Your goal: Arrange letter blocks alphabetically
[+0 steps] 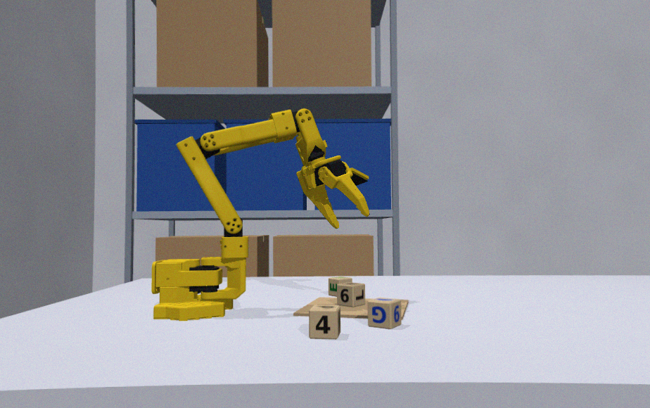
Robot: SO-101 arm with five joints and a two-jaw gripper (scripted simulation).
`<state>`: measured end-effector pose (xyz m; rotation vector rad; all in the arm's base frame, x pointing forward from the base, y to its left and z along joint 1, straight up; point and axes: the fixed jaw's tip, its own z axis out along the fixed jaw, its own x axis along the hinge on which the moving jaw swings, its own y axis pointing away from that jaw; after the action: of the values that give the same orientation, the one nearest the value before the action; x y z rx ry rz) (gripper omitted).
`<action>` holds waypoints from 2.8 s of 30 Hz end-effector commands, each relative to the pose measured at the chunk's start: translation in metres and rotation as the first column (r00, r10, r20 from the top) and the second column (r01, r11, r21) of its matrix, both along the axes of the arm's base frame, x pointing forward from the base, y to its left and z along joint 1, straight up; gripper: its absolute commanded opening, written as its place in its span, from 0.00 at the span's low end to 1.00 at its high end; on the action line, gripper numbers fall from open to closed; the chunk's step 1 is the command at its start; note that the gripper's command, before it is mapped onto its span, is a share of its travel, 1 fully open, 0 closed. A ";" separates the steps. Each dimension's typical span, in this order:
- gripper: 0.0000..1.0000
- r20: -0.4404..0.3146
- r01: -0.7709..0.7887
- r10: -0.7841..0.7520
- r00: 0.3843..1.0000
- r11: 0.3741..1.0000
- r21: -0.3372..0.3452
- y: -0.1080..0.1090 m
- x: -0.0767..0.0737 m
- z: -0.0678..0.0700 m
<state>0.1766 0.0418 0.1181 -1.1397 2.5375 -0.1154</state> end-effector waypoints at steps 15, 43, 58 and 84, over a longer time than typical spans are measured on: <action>0.35 -0.276 -0.024 0.008 0.961 0.998 -0.055 0.002 0.002 -0.045; 0.35 -0.352 -0.029 0.002 0.936 0.997 -0.070 0.001 -0.002 -0.057; 0.35 -0.244 -0.037 0.024 0.970 0.998 -0.050 0.005 0.011 -0.041; 0.35 -0.244 -0.037 0.024 0.970 0.998 -0.050 0.006 0.014 -0.060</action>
<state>0.1775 0.0434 0.0470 -1.3094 2.8548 -0.0022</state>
